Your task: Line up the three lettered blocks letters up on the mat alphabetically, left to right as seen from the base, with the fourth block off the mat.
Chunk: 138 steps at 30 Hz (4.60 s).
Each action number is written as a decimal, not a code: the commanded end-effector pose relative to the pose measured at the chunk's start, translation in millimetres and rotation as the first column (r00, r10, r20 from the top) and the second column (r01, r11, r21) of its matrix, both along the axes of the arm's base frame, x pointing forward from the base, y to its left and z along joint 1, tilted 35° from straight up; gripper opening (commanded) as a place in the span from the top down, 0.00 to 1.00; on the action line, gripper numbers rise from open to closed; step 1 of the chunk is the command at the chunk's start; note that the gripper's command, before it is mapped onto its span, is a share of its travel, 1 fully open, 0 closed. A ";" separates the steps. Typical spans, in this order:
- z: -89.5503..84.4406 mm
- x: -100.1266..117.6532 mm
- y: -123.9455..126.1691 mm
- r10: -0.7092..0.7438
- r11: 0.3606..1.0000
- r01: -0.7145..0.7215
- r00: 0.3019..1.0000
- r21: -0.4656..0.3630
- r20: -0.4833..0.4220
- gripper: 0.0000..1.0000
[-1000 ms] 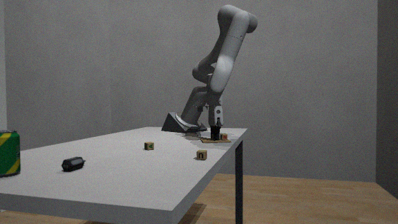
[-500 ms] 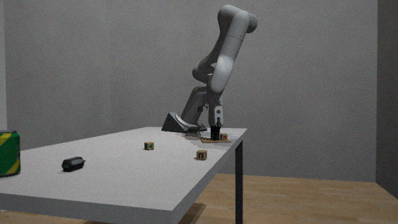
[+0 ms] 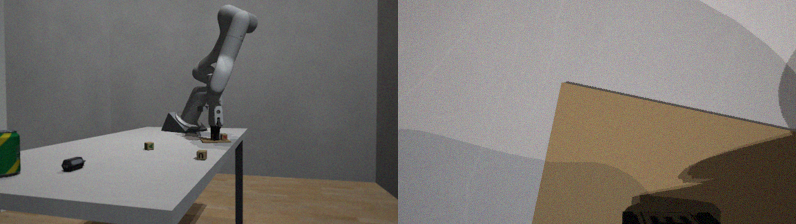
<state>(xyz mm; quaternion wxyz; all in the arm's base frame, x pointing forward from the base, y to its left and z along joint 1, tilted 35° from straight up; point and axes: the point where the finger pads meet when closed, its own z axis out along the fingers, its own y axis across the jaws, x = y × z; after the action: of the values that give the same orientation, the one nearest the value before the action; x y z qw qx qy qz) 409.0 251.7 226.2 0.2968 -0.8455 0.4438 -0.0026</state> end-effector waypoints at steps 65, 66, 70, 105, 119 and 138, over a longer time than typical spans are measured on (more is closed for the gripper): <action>74.7 -23.7 -44.9 0.000 1.000 0.000 1.000 0.000 0.001 0.00; 74.7 -23.7 -44.9 0.000 1.000 0.000 1.000 0.000 0.001 0.00; 74.7 -23.7 -44.9 0.000 1.000 0.000 1.000 0.000 0.001 0.00; 185.0 183.4 4.9 -0.117 0.983 0.130 0.988 0.131 -0.098 0.00; 227.2 331.9 6.7 -0.251 0.949 0.283 0.944 0.137 -0.213 0.00; 225.2 413.0 -18.9 -0.405 0.893 0.443 0.869 0.081 -0.286 0.31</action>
<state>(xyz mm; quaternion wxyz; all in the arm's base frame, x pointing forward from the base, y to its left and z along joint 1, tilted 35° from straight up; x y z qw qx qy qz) 819.9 233.1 449.0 0.2914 -0.6960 0.6521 0.0738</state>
